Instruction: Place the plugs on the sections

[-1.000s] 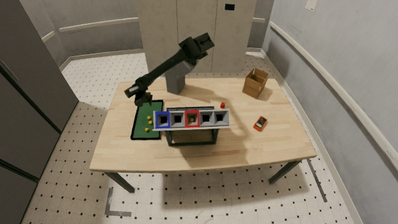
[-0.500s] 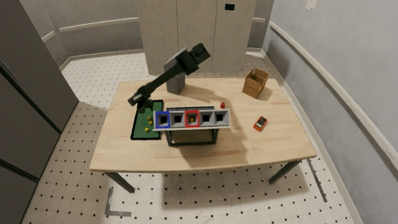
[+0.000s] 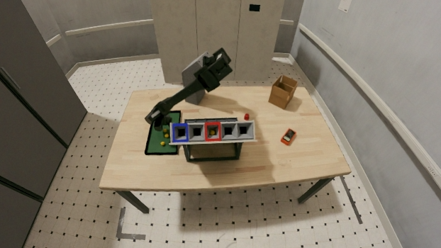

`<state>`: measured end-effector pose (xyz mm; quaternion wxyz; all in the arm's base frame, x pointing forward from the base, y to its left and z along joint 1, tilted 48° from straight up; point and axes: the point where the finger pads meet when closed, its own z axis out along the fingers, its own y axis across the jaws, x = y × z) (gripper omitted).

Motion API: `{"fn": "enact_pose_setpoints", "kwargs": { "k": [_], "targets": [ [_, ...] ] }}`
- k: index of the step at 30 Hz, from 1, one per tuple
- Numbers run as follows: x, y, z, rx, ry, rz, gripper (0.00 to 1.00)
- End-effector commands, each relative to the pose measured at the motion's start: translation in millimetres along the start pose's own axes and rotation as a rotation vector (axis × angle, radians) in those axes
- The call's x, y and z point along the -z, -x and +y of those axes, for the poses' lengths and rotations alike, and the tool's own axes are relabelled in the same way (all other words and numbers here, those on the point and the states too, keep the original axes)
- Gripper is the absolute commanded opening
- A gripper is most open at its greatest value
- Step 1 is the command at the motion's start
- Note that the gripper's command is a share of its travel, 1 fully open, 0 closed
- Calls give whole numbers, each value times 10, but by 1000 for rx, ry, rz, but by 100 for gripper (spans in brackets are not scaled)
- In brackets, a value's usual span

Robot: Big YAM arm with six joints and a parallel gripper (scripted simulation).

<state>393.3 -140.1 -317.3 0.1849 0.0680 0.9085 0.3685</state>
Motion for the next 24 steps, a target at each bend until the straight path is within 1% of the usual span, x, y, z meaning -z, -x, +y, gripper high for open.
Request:
{"fn": "enact_pose_setpoints", "kwargs": {
  "k": [1, 24],
  "targets": [
    [77, 124, -75, 7, -10, -28, 80],
    [48, 118, -72, 5, -7, -15, 80]
  ]
}}
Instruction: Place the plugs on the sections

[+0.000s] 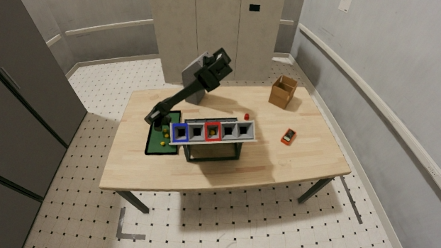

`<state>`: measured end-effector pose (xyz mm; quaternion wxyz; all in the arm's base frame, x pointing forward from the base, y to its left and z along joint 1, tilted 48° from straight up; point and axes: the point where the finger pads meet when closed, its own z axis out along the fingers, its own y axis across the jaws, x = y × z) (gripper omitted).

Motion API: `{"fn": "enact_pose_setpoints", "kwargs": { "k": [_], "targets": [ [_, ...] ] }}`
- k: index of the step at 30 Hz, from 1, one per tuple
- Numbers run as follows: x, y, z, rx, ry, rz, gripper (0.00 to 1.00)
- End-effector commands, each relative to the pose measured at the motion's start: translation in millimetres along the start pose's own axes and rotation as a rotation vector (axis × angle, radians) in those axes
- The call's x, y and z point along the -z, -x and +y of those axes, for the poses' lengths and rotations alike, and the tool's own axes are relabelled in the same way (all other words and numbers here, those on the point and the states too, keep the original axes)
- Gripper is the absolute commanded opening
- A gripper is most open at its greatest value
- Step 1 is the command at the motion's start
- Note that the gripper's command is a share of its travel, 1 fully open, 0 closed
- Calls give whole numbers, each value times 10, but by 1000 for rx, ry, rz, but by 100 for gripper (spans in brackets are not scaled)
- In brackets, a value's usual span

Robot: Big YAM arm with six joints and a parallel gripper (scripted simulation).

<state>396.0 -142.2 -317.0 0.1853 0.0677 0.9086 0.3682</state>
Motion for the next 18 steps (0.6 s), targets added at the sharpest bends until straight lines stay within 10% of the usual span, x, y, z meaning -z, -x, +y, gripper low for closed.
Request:
{"fn": "enact_pose_setpoints", "kwargs": {
  "k": [1, 18],
  "targets": [
    [26, 88, -60, 4, -6, -14, 80],
    [-201, 102, -67, 5, -7, -16, 80]
  ]
}}
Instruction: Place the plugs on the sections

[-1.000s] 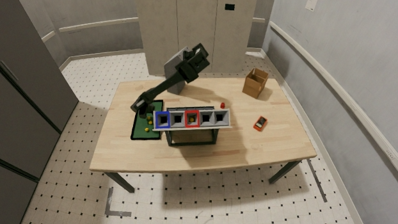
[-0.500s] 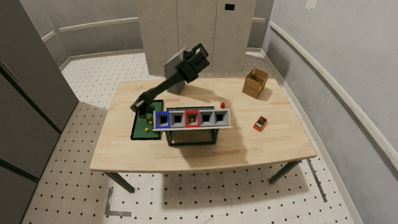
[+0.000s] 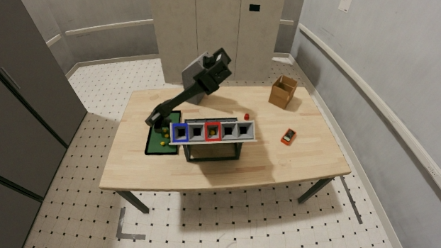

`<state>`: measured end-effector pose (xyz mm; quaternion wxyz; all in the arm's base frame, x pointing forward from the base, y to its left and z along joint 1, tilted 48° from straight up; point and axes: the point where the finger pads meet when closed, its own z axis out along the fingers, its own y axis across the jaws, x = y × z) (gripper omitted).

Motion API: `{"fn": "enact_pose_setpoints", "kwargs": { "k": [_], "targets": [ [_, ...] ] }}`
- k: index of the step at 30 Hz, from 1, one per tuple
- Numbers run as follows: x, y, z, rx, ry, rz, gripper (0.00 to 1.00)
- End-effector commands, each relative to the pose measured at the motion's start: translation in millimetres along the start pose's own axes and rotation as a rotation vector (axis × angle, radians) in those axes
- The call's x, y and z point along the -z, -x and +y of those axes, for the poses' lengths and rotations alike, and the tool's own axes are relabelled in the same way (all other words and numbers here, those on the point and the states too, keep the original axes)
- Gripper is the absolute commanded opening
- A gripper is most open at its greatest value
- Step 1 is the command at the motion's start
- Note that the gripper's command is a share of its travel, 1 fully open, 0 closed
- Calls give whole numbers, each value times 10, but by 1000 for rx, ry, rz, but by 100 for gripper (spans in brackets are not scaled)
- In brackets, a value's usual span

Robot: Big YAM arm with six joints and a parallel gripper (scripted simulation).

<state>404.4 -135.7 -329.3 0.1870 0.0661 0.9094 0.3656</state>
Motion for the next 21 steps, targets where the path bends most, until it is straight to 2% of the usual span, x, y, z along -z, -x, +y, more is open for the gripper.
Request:
{"fn": "enact_pose_setpoints", "kwargs": {
  "k": [1, 21],
  "targets": [
    [-51, 75, -28, 0, -3, -14, 80],
    [-135, 56, -16, 7, -12, -25, 80]
  ]
}}
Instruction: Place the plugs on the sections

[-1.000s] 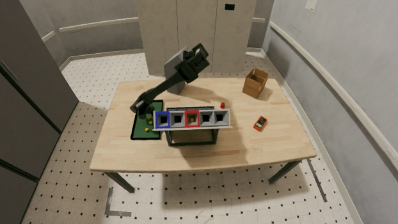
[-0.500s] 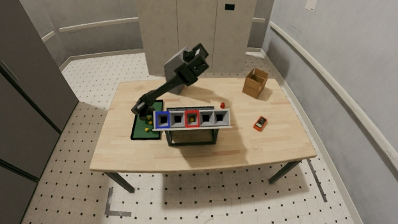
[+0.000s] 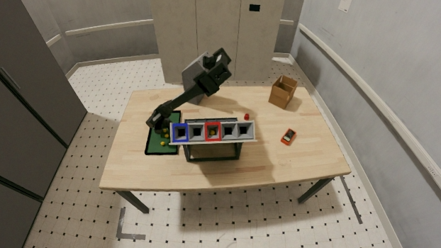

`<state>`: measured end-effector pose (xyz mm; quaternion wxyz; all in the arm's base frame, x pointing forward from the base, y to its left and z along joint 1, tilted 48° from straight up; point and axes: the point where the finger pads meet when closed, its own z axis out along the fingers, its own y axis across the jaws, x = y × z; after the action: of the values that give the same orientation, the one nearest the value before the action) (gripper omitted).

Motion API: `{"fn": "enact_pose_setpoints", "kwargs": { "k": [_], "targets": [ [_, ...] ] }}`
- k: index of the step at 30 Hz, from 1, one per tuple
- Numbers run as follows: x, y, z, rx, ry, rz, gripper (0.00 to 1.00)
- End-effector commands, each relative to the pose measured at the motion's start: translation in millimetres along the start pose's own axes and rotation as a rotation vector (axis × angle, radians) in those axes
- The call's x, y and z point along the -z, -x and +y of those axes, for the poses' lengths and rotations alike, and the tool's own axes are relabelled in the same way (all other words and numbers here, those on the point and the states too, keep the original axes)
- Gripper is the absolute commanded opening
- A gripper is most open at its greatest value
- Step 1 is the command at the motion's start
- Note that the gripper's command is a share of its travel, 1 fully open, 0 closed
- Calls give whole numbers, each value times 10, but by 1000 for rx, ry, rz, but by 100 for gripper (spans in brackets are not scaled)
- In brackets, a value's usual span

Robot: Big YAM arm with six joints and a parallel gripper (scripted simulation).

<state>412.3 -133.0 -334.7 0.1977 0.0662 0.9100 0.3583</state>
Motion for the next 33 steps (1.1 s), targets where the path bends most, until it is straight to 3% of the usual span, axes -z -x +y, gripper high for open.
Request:
{"fn": "enact_pose_setpoints", "kwargs": {
  "k": [1, 28, 29, 33],
  "targets": [
    [-53, 3, 6, -3, 0, -5, 80],
    [-57, -53, 42, 12, -12, -27, 80],
    [34, 26, -15, 20, -19, -39, 0],
    [34, 26, -15, 20, -19, -39, 0]
  ]
}}
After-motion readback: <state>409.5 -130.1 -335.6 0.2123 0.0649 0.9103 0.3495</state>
